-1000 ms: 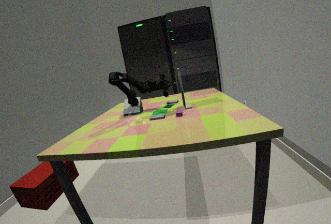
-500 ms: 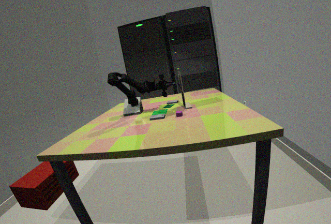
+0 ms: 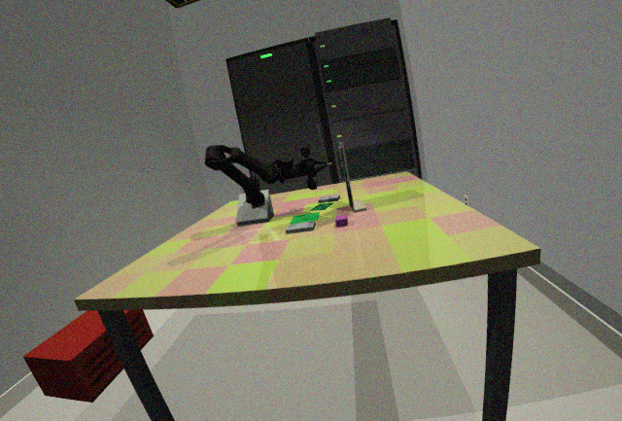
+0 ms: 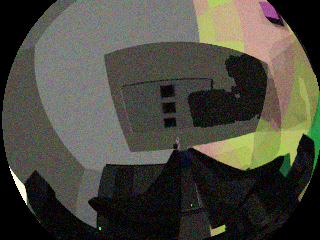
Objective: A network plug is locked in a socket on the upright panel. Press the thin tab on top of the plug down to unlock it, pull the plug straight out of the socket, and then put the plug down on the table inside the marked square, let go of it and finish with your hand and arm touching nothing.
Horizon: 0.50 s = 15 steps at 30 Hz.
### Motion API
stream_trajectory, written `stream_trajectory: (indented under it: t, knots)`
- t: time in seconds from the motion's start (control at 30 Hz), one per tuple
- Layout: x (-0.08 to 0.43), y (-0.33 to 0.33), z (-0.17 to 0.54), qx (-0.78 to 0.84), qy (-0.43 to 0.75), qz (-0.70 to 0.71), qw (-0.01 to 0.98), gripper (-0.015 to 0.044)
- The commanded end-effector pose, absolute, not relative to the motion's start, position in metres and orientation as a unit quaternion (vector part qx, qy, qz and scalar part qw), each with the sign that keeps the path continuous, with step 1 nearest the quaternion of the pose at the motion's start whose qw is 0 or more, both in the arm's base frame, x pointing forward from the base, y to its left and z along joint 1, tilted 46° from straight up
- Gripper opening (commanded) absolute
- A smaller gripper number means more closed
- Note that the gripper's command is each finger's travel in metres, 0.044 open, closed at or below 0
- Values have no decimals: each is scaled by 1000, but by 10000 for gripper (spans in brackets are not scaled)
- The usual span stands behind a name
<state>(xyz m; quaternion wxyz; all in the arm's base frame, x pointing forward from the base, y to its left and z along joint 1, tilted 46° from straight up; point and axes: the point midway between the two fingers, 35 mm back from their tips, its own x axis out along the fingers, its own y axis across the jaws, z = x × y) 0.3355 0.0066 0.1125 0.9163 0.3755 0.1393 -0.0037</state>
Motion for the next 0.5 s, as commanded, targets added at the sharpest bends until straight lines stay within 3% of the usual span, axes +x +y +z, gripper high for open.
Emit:
stream_trajectory:
  t: [0.0, 0.47]
  knots:
    - [332, 7, 115, 377, 134, -4, 916, 0]
    - [325, 9, 113, 377, 134, -4, 916, 0]
